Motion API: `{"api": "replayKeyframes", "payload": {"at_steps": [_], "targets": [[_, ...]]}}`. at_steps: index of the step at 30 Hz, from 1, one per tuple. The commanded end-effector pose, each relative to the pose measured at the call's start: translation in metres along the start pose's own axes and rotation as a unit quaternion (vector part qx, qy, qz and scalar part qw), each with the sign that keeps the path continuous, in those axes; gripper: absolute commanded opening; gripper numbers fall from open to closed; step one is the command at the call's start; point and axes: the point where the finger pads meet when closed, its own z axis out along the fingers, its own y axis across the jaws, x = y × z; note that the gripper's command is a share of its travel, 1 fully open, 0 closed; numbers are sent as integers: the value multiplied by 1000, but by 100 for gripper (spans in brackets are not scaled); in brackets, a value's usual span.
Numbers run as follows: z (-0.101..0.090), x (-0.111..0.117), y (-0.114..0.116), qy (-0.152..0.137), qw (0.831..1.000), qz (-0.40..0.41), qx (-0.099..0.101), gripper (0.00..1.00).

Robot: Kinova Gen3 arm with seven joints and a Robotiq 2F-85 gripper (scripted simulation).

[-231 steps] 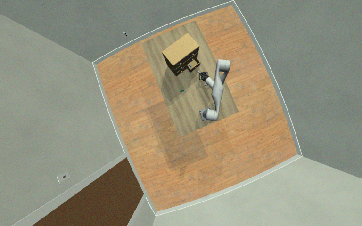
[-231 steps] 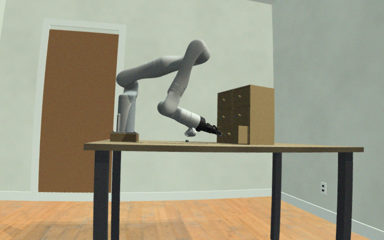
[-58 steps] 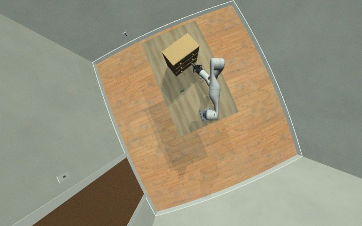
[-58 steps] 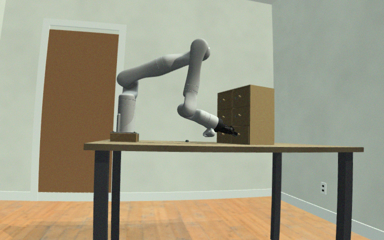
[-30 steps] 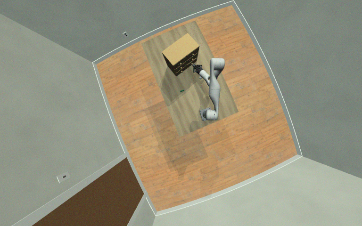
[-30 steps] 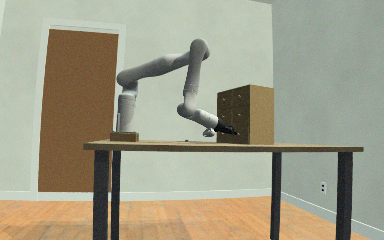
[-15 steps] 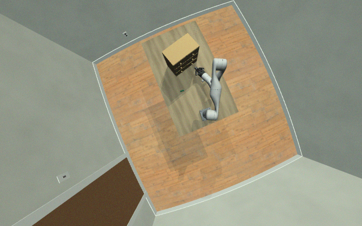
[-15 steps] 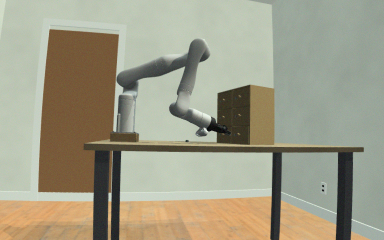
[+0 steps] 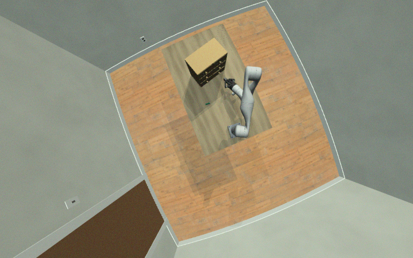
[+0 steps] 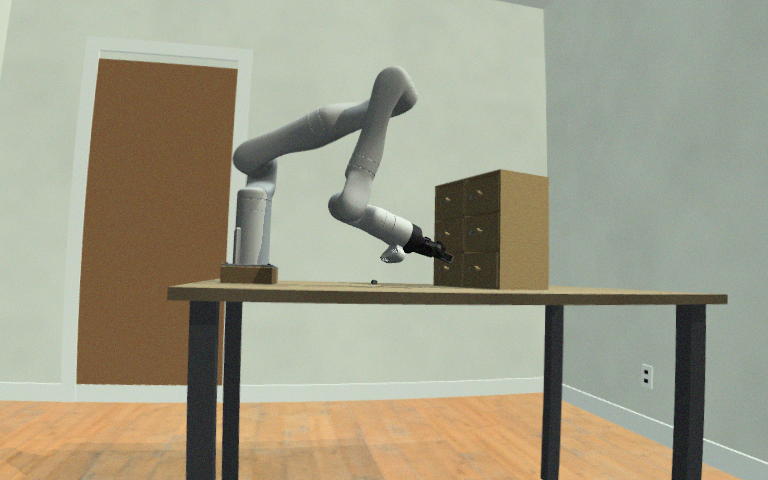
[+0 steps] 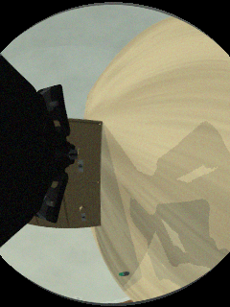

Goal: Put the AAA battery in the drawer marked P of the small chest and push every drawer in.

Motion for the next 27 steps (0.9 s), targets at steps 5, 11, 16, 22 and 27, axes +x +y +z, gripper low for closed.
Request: {"api": "replayKeyframes", "payload": {"at_steps": [5, 11, 16, 22, 27], "targets": [[-32, -32, -6, -5, 1000, -4, 8, 0], [-47, -44, -6, -5, 1000, -4, 8, 0], [-47, -44, -6, -5, 1000, -4, 8, 0], [-48, -44, -6, -3, 1000, -4, 8, 0], [-49, -45, -6, 6, 1000, -4, 8, 0]]}}
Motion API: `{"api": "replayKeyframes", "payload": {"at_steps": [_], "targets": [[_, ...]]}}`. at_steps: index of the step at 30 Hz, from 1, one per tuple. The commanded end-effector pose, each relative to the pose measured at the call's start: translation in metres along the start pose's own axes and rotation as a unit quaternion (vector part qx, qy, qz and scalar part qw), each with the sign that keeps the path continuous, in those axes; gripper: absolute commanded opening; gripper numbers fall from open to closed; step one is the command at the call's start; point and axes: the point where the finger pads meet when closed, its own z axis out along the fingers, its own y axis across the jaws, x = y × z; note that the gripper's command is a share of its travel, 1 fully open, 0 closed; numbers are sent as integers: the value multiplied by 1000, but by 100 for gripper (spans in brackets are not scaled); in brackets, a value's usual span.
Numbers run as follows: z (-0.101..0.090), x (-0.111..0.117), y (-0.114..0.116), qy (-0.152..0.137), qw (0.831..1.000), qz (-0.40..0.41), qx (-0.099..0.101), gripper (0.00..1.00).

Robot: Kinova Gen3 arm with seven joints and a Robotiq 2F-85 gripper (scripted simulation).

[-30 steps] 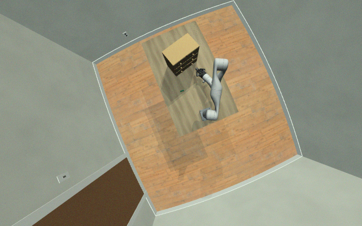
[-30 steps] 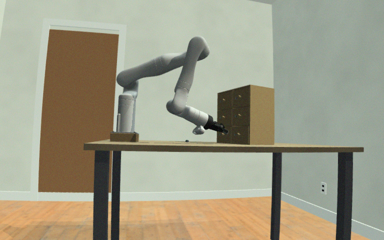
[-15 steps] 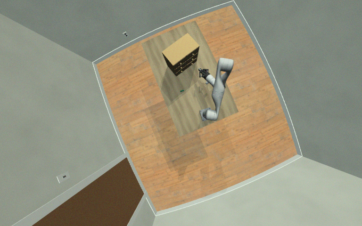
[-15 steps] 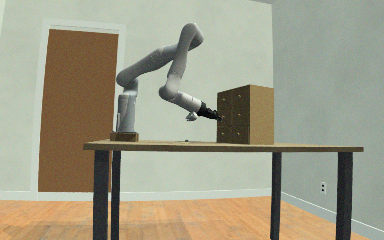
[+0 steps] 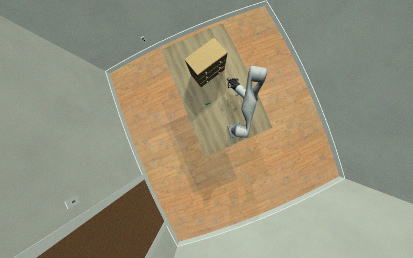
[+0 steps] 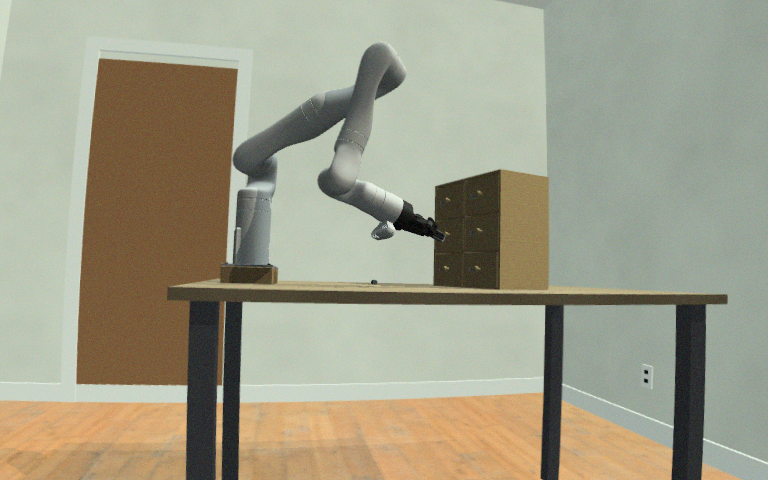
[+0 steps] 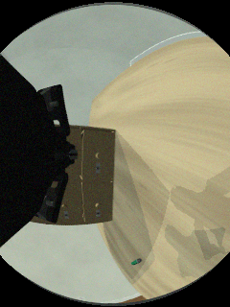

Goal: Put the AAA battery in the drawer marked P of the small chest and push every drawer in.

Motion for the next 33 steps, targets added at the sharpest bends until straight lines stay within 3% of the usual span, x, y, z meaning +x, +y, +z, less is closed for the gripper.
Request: {"api": "replayKeyframes", "payload": {"at_steps": [1, 11, 33], "targets": [[-1, -5, 0, 2, 1000, -3, 0, 0], [-7, -8, 0, 34, 999, -3, 0, 0], [-31, -22, 0, 169, 986, -3, 0, 0]]}}
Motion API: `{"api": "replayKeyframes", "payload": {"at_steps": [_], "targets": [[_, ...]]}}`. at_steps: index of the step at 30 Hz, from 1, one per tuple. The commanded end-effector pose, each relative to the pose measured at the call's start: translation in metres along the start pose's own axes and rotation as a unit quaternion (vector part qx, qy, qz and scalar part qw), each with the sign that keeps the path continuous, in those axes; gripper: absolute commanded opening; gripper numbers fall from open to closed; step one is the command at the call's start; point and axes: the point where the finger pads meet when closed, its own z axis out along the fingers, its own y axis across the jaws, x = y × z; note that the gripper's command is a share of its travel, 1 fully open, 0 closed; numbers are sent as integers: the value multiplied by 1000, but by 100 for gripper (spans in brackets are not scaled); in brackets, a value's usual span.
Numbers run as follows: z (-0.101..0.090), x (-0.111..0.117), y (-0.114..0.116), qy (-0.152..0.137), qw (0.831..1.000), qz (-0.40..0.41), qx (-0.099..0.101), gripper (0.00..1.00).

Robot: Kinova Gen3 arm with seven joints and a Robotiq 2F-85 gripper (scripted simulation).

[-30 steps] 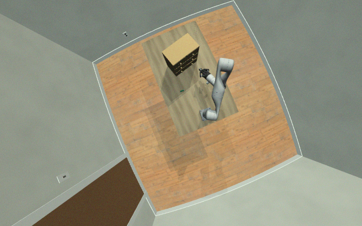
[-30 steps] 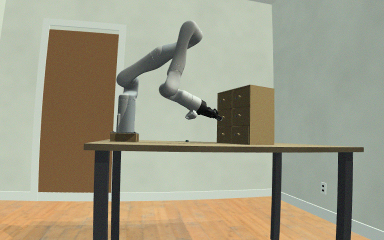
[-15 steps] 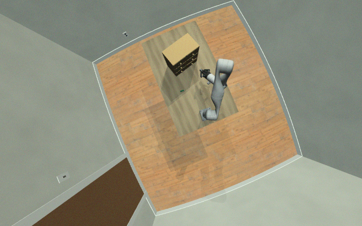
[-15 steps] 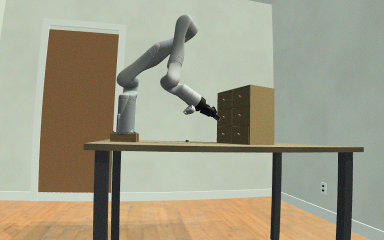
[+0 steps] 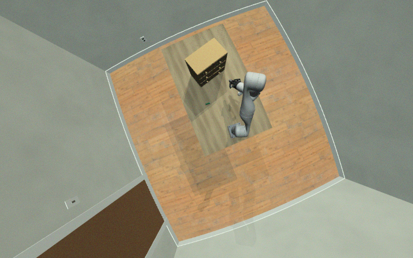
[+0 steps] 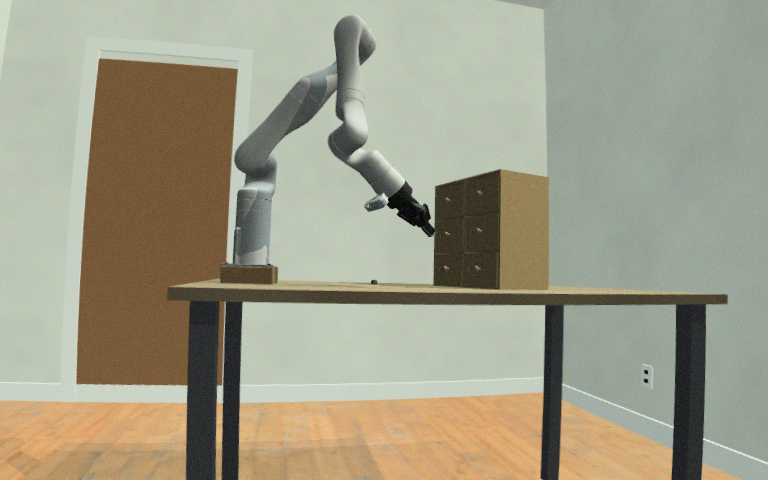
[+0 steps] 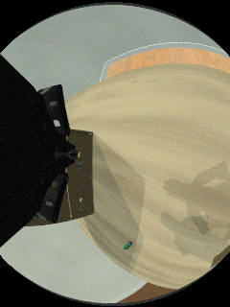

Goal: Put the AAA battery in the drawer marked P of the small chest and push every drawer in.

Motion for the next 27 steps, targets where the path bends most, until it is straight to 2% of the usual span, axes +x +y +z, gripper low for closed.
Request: {"api": "replayKeyframes", "payload": {"at_steps": [1, 9, 12, 21, 27], "targets": [[-7, -20, 1, 4, 1000, -15, 1, 0], [-19, -21, 2, 62, 998, -15, 2, 0], [-20, -21, 2, 68, 998, -15, 1, 0], [-29, -24, 1, 111, 994, -15, 3, 0], [-38, -25, 1, 153, 988, -15, 4, 0]]}}
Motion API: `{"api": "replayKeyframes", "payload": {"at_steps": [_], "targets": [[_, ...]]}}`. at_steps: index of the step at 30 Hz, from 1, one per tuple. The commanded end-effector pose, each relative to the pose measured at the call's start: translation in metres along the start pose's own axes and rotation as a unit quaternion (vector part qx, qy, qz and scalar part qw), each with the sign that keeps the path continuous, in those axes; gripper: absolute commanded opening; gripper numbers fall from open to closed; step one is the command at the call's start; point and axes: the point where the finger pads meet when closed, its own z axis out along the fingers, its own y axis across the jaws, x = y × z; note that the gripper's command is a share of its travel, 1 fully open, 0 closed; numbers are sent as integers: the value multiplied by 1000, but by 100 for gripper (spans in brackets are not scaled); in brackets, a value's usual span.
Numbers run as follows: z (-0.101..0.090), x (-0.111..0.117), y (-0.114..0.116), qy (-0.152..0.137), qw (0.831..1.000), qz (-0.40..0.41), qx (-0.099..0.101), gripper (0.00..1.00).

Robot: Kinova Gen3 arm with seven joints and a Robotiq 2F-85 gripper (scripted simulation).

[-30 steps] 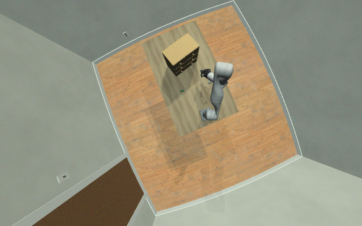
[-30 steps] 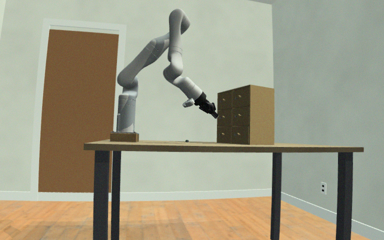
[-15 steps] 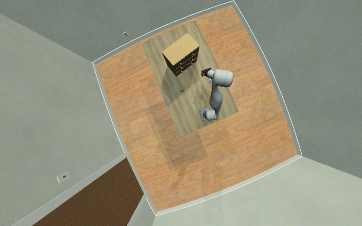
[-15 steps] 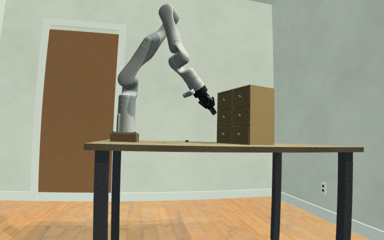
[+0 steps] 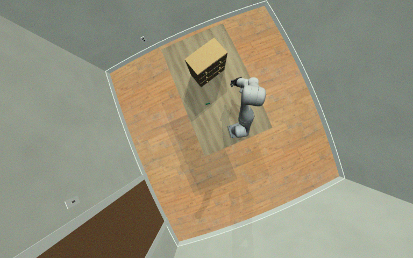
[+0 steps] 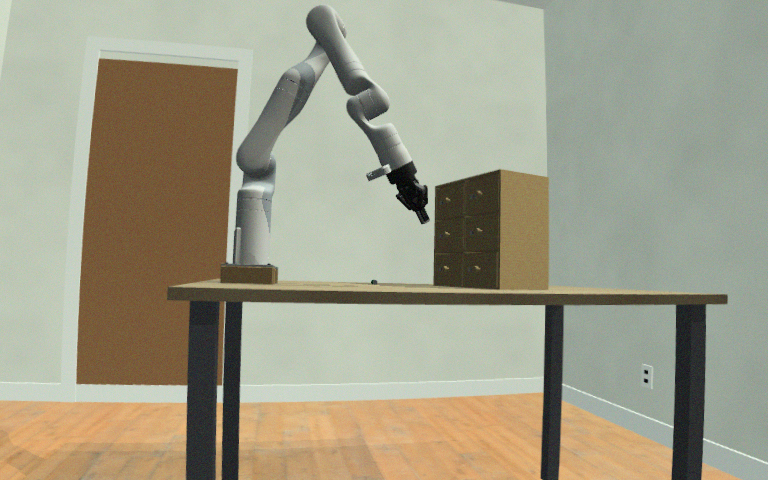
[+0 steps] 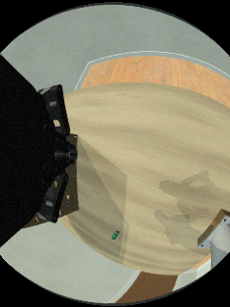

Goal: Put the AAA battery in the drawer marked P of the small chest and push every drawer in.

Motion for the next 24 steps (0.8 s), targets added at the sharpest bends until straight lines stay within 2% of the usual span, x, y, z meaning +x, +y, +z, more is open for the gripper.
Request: {"api": "replayKeyframes", "payload": {"at_steps": [1, 3, 17, 19, 24], "targets": [[-5, -13, 3, 4, 1000, -7, -1, 0], [-7, -12, 3, 12, 1000, -7, -2, 0], [-34, -9, 3, 140, 990, -7, -1, 0], [-34, -9, 3, 140, 990, -7, -1, 0], [-42, -8, 3, 180, 984, -7, -1, 0]]}}
